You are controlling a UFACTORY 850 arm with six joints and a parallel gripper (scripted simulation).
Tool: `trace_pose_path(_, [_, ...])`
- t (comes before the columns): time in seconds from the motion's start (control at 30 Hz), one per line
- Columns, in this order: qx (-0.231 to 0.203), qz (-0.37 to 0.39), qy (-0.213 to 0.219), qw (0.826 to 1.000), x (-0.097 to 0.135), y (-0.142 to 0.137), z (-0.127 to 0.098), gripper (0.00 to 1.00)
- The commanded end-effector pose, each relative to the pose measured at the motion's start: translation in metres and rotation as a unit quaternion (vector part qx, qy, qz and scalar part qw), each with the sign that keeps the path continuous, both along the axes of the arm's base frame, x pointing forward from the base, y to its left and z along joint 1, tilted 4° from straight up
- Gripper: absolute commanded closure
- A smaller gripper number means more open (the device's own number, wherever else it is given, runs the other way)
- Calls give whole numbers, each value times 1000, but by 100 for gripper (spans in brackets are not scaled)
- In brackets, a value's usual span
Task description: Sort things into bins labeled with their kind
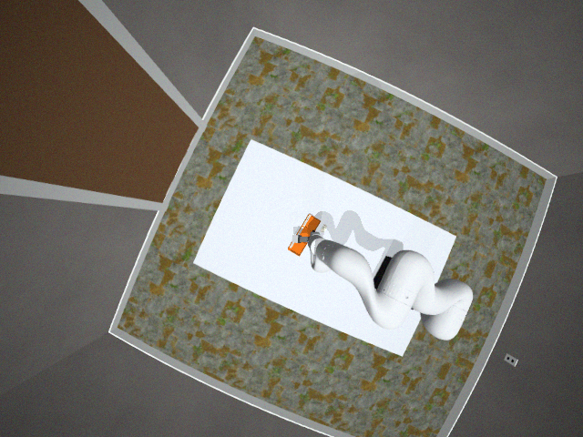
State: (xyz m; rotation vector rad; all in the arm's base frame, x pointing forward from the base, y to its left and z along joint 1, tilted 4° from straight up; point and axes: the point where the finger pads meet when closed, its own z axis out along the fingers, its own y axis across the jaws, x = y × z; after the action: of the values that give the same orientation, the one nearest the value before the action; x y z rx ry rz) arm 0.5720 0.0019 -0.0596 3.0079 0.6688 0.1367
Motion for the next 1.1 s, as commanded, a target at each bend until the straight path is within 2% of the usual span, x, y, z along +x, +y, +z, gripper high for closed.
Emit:
trace_pose_path(0.0, [21, -48, 13, 999, 9, -17, 1, 100])
trace_pose_path(0.2, [25, -163, 6, 986, 22, -51, 2, 100])
trace_pose_path(0.4, [32, -276, 2, 961, 35, -84, 3, 100])
trace_pose_path(0.47, [32, -276, 2, 961, 35, -84, 3, 100])
trace_pose_path(0.5, [39, -328, 3, 944, 35, -84, 3, 100])
trace_pose_path(0.57, [40, -350, 1, 936, 35, -84, 3, 100])
trace_pose_path(0.7, [48, -422, 1, 905, 35, -84, 3, 100])
trace_pose_path(0.97, [64, -553, 0, 831, 35, -84, 3, 100])
trace_pose_path(1.03, [64, -553, 0, 831, 35, -84, 3, 100])
trace_pose_path(1.07, [69, -597, 0, 800, 35, -84, 3, 100])
